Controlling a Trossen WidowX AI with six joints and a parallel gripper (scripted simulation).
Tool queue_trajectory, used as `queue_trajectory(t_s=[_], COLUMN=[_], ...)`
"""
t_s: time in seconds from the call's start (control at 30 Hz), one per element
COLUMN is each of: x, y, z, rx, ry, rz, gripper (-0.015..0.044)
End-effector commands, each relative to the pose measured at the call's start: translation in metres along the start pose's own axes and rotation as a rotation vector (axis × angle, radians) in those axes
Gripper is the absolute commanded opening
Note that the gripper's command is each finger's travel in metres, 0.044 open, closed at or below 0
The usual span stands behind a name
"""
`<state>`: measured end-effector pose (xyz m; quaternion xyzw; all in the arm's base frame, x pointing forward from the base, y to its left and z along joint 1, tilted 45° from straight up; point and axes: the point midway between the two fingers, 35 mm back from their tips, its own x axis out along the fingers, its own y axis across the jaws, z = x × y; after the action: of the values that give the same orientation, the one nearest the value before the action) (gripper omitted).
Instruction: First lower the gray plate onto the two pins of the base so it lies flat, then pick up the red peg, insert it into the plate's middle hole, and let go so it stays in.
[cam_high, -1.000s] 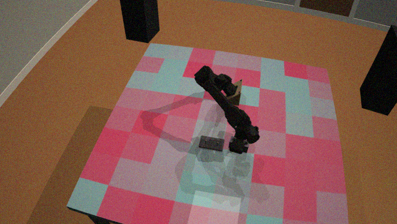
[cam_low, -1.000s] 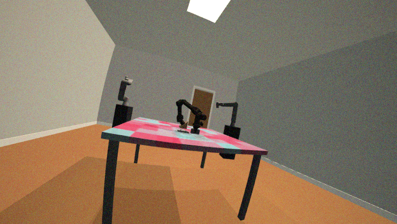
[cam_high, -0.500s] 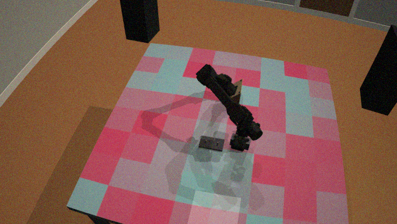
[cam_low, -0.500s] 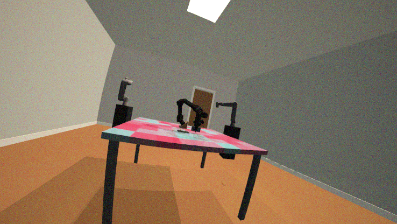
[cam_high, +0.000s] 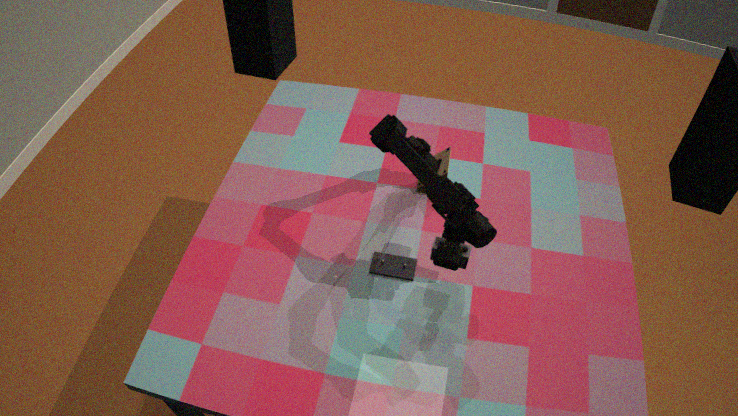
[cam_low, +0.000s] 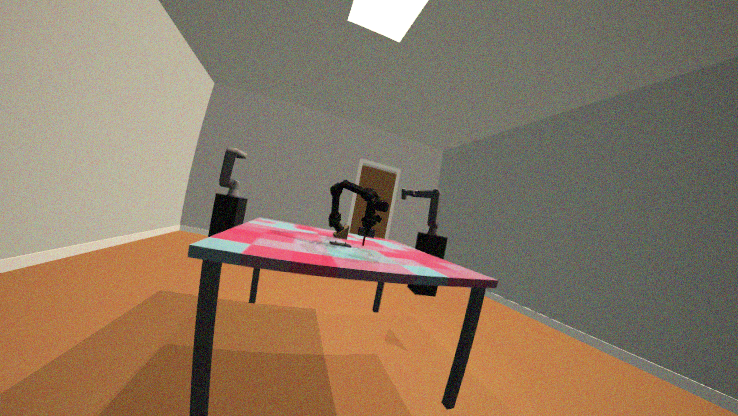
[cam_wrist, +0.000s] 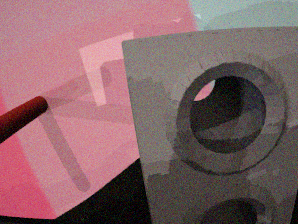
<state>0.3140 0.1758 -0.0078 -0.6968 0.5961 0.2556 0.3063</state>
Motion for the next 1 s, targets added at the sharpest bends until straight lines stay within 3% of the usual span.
queue_trajectory(t_s=[0.0,0.53,0.97], x=[-0.012,-0.060,-0.045], y=[0.000,0.009,-0.005], z=[0.002,0.001,-0.027], rx=[0.006,0.004,-0.025], ry=[-0.006,-0.001,-0.010], rz=[0.001,0.000,0.000], gripper=[0.0000,0.0000,0.0000])
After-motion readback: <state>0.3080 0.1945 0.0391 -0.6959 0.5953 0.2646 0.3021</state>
